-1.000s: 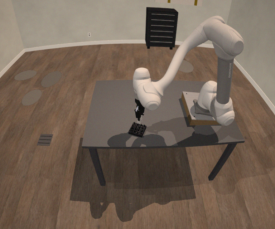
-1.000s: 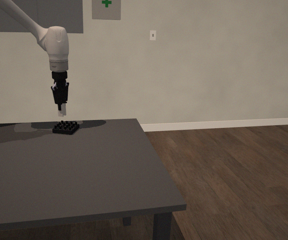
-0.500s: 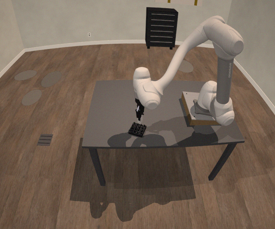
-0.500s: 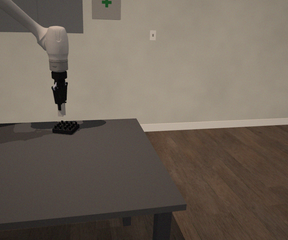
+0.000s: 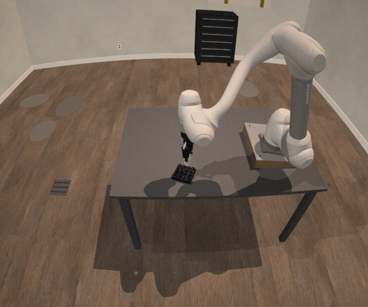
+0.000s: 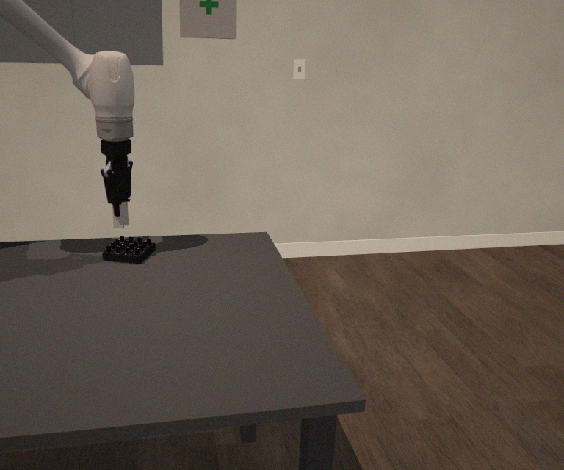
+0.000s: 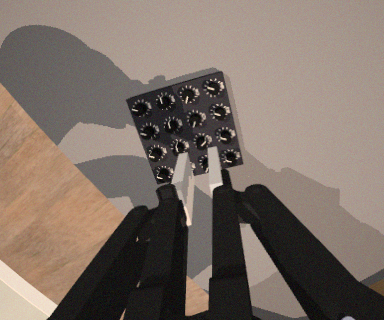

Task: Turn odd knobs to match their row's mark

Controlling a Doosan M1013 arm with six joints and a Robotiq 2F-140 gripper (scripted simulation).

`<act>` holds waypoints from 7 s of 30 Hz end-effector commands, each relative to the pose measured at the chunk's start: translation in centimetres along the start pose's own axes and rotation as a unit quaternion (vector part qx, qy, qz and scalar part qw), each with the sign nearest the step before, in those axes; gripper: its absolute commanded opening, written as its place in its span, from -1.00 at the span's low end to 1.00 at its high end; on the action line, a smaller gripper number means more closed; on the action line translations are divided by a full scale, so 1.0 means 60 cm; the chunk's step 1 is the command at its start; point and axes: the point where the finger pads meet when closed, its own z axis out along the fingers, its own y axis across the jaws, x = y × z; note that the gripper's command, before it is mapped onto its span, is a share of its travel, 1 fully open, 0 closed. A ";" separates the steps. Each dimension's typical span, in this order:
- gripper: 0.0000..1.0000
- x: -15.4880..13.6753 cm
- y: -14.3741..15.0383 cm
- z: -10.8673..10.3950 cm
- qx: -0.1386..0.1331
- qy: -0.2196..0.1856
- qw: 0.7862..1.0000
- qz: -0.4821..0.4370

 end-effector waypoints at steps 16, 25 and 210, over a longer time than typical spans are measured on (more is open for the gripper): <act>-0.77 0.000 0.000 0.001 0.000 0.000 1.000 0.000; -0.77 0.000 0.000 0.007 0.000 0.000 1.000 0.000; -0.90 0.000 0.001 0.096 0.000 0.000 1.000 0.000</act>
